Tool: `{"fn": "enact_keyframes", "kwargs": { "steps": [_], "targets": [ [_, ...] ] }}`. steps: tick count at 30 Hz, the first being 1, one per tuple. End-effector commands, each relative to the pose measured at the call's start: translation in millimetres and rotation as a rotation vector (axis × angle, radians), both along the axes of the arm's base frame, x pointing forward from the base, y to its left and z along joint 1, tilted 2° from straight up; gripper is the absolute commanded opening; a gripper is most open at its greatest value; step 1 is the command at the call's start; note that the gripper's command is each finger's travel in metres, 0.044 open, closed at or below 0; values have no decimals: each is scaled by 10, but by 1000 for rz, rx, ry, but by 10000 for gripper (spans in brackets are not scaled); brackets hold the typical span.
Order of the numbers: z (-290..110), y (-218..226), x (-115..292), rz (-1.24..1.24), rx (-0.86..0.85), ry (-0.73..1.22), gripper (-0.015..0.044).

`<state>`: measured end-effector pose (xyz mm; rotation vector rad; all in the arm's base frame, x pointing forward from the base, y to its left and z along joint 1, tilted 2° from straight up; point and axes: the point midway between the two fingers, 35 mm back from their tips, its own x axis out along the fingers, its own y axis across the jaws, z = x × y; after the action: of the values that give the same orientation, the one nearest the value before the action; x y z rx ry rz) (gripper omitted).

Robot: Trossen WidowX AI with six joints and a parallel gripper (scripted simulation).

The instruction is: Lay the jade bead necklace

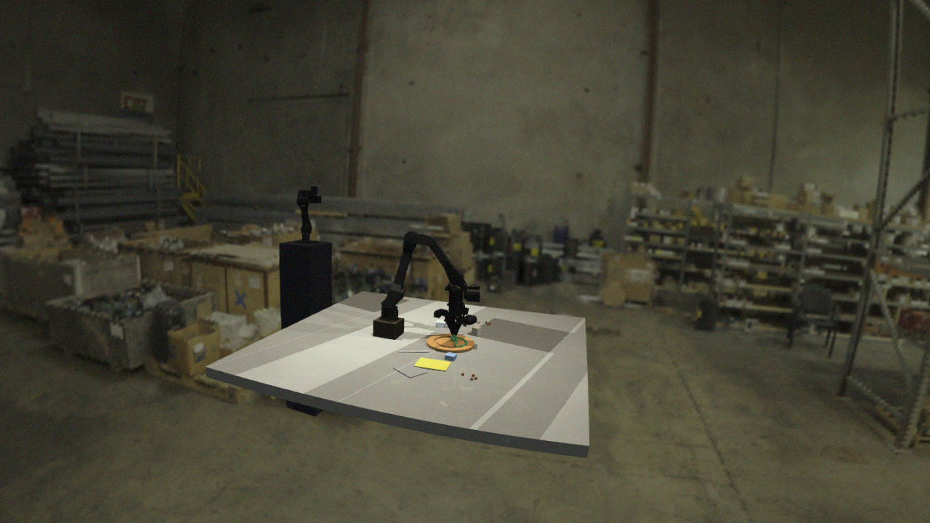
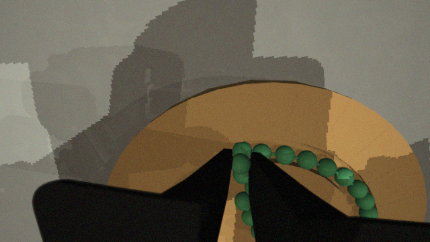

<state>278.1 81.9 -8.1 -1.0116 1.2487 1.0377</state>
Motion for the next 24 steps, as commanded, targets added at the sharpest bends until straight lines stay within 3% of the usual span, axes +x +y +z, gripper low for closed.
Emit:
{"fn": "enact_keyframes", "kwargs": {
  "steps": [1, 6, 22, 24],
  "targets": [
    [-39, -6, -34, -3, -3, 12, 0],
    [-39, -6, -34, -3, -3, 12, 0],
    [59, -8, -22, -1, -2, 8, 420],
    [110, -12, -33, -2, -3, 11, 440]
  ]
}}
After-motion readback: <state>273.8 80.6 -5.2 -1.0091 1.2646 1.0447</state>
